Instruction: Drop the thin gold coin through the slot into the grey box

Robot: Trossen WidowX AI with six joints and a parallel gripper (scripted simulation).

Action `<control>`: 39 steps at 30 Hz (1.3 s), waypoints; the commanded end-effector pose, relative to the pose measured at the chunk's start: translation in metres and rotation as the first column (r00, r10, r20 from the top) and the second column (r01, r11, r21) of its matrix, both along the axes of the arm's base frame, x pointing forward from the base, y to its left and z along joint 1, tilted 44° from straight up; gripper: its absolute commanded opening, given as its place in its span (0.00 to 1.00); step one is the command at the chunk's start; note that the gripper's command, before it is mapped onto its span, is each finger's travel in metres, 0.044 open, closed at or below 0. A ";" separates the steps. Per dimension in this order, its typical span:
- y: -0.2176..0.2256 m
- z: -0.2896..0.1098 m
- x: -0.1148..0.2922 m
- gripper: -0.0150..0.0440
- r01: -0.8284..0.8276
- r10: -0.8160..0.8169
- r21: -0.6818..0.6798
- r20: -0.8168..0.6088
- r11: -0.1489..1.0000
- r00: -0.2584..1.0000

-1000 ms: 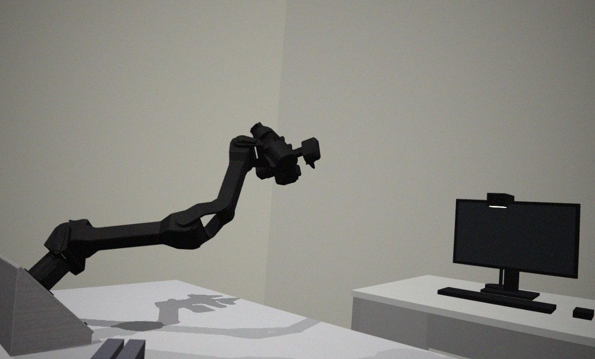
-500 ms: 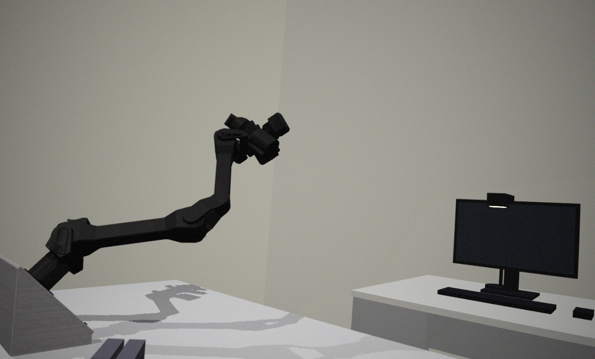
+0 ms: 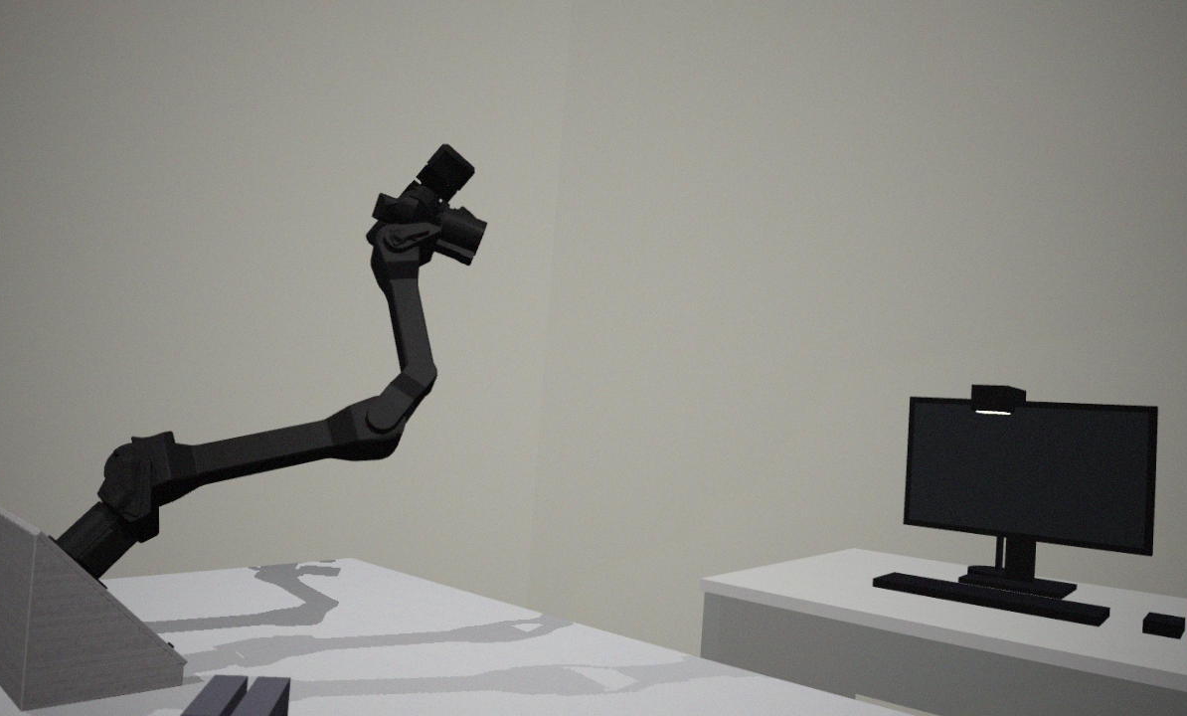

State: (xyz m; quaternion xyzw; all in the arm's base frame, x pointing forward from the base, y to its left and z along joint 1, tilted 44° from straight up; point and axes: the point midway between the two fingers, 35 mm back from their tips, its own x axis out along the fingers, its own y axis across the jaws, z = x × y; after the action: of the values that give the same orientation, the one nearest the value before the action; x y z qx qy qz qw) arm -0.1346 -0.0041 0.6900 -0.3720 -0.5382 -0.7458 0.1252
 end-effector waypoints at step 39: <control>-0.407 -0.215 0.108 0.53 -0.529 0.603 0.848 0.425 -0.006 0.675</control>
State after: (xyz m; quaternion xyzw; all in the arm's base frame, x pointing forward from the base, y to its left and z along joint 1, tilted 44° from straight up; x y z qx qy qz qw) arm -0.0467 -0.3977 0.4964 -0.0131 -0.1228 -0.7934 0.5960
